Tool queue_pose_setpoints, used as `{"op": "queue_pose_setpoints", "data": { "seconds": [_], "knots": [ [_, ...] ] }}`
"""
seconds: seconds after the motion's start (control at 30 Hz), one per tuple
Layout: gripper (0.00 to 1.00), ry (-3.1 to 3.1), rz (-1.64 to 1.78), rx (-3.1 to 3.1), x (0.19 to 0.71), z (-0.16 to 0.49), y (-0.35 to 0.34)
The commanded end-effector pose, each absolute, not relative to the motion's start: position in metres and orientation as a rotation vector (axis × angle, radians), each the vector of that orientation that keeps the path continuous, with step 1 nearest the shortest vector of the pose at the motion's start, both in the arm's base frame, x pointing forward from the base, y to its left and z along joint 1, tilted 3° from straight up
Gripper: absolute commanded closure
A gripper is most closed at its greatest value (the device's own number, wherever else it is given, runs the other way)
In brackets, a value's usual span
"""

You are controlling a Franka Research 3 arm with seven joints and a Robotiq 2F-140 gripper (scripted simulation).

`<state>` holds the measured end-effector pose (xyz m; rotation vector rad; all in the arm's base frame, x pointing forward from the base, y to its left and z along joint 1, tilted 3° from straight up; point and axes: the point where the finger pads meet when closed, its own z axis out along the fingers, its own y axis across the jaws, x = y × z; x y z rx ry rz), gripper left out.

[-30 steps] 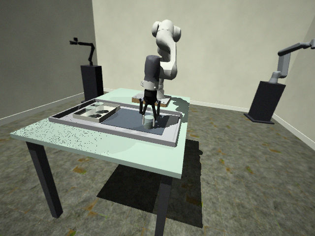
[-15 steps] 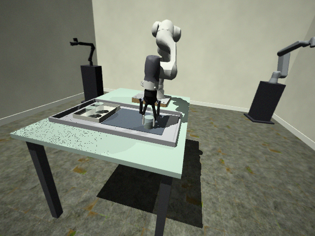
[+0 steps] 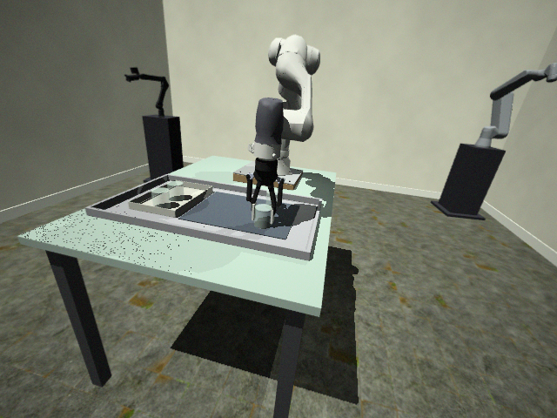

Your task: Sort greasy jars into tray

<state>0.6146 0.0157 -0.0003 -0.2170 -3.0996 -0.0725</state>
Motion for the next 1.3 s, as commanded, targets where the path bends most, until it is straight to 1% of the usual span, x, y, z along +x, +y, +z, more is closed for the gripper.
{"op": "queue_pose_setpoints", "data": {
  "seconds": [0.0, 0.03, 0.07, 0.6, 0.63, 1.07, 1.27],
  "knots": [
    [0.63, -3.101, -0.076, -0.216, 0.615, -0.001, 0.015],
    [0.63, -3.101, -0.076, -0.216, 0.615, -0.001, 0.015],
    [0.66, -3.101, -0.076, -0.216, 0.615, -0.001, 0.015],
    [0.66, -3.101, -0.076, -0.216, 0.615, -0.001, 0.015],
    [1.0, -3.101, -0.076, -0.216, 0.615, -0.001, 0.015],
    [1.0, -3.101, -0.076, -0.216, 0.615, -0.001, 0.015],
    [1.0, -3.101, -0.076, -0.216, 0.616, 0.015, 0.015]
  ]
}}
